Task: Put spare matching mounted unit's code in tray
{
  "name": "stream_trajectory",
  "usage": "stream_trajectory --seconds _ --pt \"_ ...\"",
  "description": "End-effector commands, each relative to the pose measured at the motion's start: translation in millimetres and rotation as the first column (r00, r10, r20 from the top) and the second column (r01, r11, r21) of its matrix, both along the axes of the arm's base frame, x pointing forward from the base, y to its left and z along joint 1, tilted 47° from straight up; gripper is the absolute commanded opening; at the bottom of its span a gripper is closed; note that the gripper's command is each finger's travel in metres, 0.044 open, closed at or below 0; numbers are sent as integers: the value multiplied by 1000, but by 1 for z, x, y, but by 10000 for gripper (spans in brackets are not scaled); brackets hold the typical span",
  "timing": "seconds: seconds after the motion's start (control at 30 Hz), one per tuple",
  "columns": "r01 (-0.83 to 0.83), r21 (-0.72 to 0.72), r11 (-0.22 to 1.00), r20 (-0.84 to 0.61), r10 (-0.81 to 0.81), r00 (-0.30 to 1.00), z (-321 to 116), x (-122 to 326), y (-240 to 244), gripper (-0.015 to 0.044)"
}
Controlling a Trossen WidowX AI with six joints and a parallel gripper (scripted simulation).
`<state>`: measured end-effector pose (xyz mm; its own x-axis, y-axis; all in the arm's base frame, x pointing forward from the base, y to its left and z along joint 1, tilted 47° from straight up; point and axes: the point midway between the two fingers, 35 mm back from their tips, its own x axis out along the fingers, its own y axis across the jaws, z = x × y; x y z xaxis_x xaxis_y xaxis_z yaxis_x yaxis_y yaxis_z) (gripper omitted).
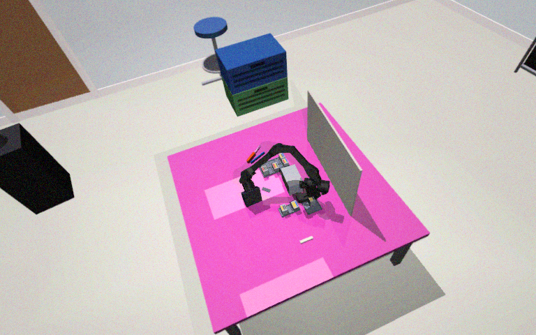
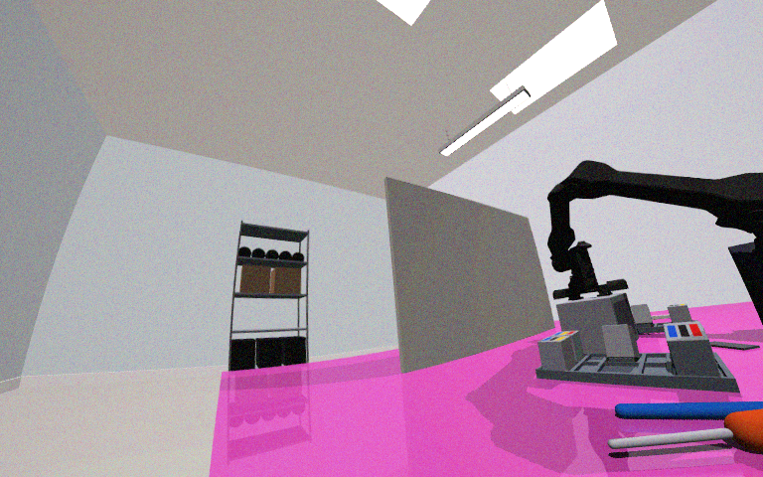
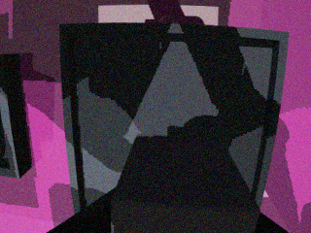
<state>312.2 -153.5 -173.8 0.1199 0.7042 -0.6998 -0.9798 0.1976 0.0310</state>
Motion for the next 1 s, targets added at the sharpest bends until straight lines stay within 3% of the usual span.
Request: stream_trajectory --seconds 0.0,0.3,0.83,0.97 --pt "4 6 1000 -4 -4 1000 -2 -1 4 0" --pt "4 7 1000 -4 -4 1000 -6 -2 10 0" --pt "-1 2 1000 0 1 1000 -5 -1 7 420" --pt "1 0 1000 -2 -1 1000 12 -1 -13 440"
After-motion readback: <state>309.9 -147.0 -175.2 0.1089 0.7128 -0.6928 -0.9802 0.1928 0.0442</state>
